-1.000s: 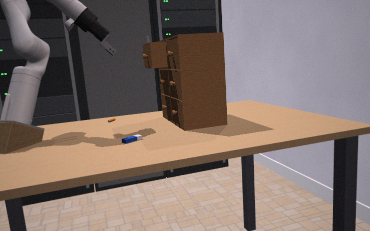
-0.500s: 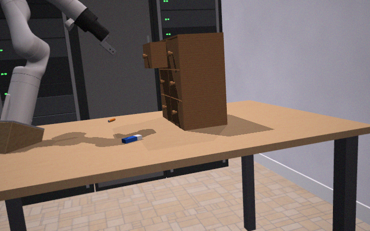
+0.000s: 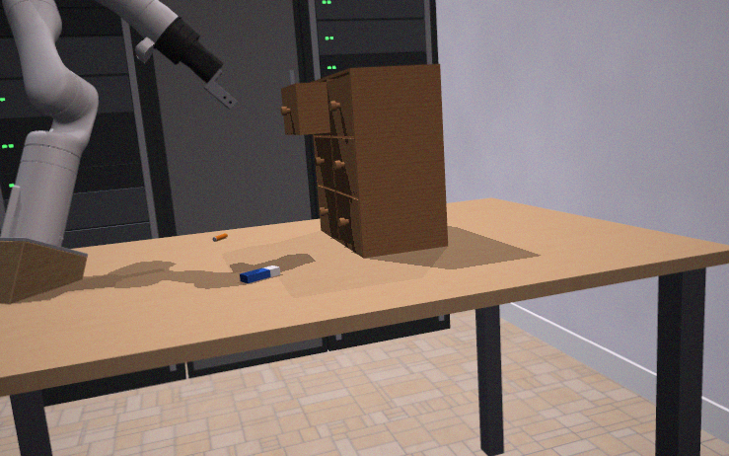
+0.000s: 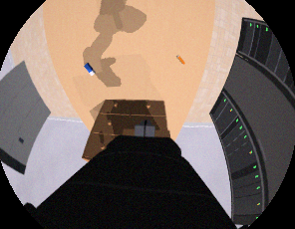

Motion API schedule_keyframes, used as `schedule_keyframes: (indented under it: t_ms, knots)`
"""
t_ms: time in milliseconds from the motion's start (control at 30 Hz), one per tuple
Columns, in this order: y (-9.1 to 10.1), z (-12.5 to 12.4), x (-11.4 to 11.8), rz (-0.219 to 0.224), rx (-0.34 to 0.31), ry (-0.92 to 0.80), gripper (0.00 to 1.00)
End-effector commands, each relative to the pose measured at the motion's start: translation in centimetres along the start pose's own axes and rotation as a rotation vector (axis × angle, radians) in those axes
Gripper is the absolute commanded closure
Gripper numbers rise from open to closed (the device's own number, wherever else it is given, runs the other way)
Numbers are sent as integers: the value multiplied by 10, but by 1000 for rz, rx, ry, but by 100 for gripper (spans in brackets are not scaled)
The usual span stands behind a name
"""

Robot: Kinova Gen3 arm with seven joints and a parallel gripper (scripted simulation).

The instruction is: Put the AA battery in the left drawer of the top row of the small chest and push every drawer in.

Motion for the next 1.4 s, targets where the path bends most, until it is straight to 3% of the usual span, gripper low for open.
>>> schedule_keyframes:
  t_ms: [0, 367, 1367]
  knots:
    - [-10, 5, -2, -3, 2, 2, 100]
    - [-41, 22, -2, -3, 2, 2, 100]
    - [-48, 25, -1, -2, 3, 1, 100]
Point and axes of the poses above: the point where the finger pads meet when closed, its own y axis back along the fingers, its own x axis across the jaws, z = x × y, the point moved 9 cm from there along y, back along the fingers, and after that the axes turned 1 degree about -y, right-handed, at the moved point
